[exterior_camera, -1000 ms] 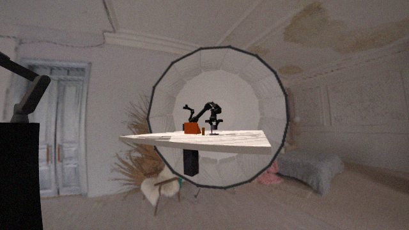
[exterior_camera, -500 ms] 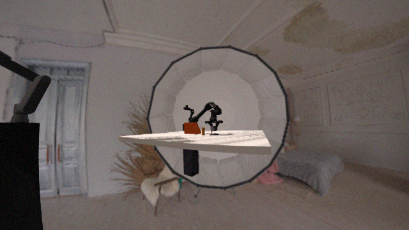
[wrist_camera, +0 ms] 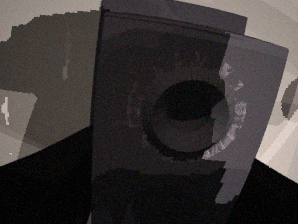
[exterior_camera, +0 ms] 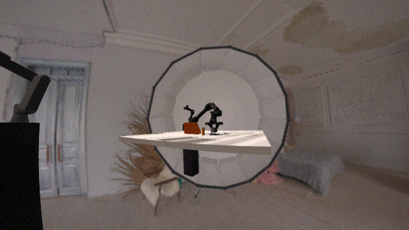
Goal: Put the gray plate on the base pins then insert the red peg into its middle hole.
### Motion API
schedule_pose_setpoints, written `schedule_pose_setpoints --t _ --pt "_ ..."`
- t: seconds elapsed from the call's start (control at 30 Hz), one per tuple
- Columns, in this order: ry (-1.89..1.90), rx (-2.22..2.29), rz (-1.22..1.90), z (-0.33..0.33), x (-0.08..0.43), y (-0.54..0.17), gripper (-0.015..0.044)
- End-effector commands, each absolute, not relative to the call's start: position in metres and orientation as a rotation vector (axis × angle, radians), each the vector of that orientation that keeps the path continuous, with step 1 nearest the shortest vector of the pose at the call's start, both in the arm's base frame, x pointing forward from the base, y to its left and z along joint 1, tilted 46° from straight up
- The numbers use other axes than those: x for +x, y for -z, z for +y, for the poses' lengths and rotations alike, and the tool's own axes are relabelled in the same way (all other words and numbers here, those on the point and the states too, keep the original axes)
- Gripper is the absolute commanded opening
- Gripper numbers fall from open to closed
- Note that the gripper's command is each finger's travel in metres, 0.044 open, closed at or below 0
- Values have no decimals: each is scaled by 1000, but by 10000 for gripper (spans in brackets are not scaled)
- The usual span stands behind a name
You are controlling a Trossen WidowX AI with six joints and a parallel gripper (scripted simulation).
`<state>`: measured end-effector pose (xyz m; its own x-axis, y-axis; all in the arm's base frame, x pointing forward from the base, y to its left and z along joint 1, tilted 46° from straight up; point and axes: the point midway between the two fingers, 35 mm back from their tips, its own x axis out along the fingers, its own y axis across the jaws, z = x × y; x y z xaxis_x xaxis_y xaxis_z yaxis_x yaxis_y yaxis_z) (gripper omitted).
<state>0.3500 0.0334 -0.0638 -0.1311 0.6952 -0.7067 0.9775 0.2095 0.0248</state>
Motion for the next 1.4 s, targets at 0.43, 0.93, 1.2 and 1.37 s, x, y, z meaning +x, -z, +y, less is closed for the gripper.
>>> schedule_pose_setpoints --t 0.43,0.93,1.2,1.37 --pt "613 1554 1899 41 347 71 0" --pt "613 1554 1899 41 347 71 289" --pt "613 1554 1899 41 347 71 440" --pt "610 1551 1895 37 350 68 440"
